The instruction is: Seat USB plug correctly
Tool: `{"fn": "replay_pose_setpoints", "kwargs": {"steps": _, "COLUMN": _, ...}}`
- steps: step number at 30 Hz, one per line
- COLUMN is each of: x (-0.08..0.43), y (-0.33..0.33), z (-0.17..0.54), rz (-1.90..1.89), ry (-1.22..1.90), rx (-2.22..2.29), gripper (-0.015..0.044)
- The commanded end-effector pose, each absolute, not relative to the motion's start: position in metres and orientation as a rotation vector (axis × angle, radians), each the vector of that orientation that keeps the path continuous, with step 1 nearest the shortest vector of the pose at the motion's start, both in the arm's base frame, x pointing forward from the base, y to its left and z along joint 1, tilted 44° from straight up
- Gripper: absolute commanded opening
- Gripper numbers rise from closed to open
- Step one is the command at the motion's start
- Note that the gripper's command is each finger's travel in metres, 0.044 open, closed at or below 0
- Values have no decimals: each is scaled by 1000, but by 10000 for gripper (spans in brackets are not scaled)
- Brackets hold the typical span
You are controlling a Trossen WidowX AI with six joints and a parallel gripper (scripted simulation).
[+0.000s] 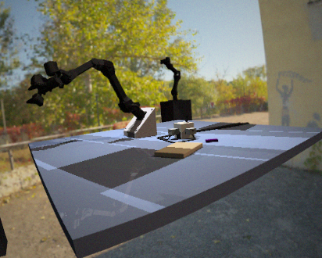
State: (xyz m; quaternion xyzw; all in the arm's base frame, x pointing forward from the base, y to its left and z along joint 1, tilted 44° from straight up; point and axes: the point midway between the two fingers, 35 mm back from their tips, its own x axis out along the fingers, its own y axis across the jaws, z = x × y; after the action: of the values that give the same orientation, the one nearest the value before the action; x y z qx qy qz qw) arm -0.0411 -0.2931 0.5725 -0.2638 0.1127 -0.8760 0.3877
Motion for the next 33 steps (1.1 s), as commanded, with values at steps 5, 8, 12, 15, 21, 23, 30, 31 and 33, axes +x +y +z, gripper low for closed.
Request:
{"fn": "replay_pose_setpoints", "kwargs": {"steps": 5, "x": 72, "y": -352, "z": 506, "rz": -1829, "ry": 444, "rx": -631, "gripper": 440}}
{"fn": "replay_pose_setpoints", "kwargs": {"steps": 8, "x": 114, "y": -361, "z": 482, "rz": -1696, "ry": 508, "rx": -637, "gripper": 440}}
{"fn": "replay_pose_setpoints", "kwargs": {"steps": 12, "x": 172, "y": -360, "z": 451, "rz": -1511, "ry": 589, "rx": -660, "gripper": 440}}
{"fn": "replay_pose_setpoints", "kwargs": {"steps": 15, "x": 214, "y": -352, "z": 425, "rz": -1378, "ry": 649, "rx": -683, "gripper": 440}}
{"fn": "replay_pose_setpoints", "kwargs": {"steps": 21, "x": 287, "y": -328, "z": 366, "rz": -1145, "ry": 738, "rx": -696, "gripper": 440}}
{"fn": "replay_pose_setpoints", "kwargs": {"steps": 23, "x": 310, "y": -316, "z": 346, "rz": -1064, "ry": 755, "rx": -685, "gripper": 440}}
{"fn": "replay_pose_setpoints", "kwargs": {"steps": 30, "x": 377, "y": -259, "z": 273, "rz": -779, "ry": 904, "rx": -744, "gripper": 440}}
{"fn": "replay_pose_setpoints", "kwargs": {"steps": 31, "x": 385, "y": -248, "z": 264, "rz": -740, "ry": 921, "rx": -762, "gripper": 440}}
{"fn": "replay_pose_setpoints", "kwargs": {"steps": 33, "x": 399, "y": -226, "z": 244, "rz": -660, "ry": 960, "rx": -793, "gripper": 440}}
